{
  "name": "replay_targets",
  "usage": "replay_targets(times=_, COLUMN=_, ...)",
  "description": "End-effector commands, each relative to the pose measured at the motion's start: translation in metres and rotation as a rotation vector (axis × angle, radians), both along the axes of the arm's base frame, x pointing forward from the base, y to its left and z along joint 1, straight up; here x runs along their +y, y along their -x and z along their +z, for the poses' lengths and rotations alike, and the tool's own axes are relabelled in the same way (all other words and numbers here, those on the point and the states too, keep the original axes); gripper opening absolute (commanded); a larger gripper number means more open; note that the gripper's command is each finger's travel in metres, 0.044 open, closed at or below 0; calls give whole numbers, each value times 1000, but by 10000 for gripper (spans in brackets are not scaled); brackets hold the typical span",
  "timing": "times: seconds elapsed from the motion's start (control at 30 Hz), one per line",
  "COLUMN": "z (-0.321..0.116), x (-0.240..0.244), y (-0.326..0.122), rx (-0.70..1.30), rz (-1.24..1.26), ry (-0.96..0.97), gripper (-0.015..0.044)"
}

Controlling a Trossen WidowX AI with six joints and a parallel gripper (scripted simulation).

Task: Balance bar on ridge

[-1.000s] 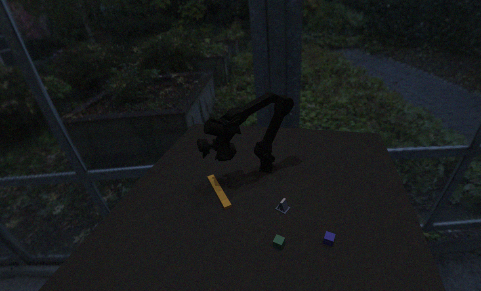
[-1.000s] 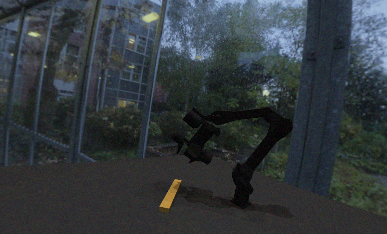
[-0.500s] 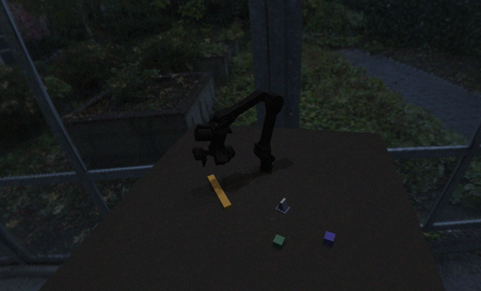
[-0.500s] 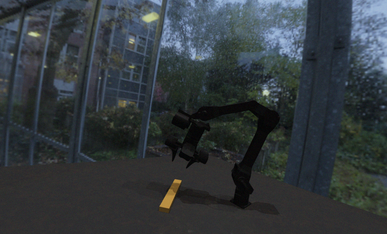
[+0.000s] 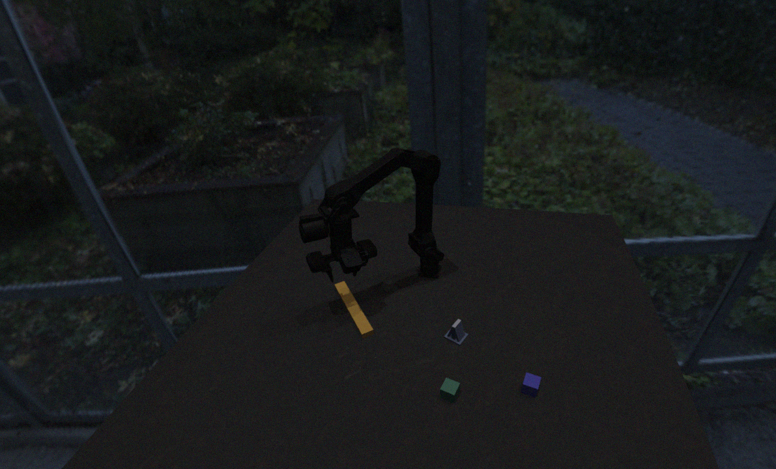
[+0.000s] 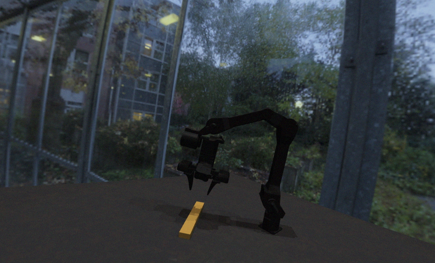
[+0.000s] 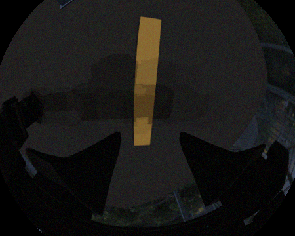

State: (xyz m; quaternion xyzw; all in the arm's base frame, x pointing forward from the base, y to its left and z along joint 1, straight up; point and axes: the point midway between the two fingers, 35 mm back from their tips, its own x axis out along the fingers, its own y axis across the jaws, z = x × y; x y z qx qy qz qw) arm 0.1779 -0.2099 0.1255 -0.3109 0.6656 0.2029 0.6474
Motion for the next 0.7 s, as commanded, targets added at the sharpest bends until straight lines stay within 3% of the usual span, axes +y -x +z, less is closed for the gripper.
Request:
replay_targets(times=0.0, z=-3, x=3, y=-7, rx=3, rz=-8, ry=-69, gripper=315)
replay_targets(times=0.67, z=-52, x=5, y=-14, rx=11, rz=-14, ry=-131, gripper=315)
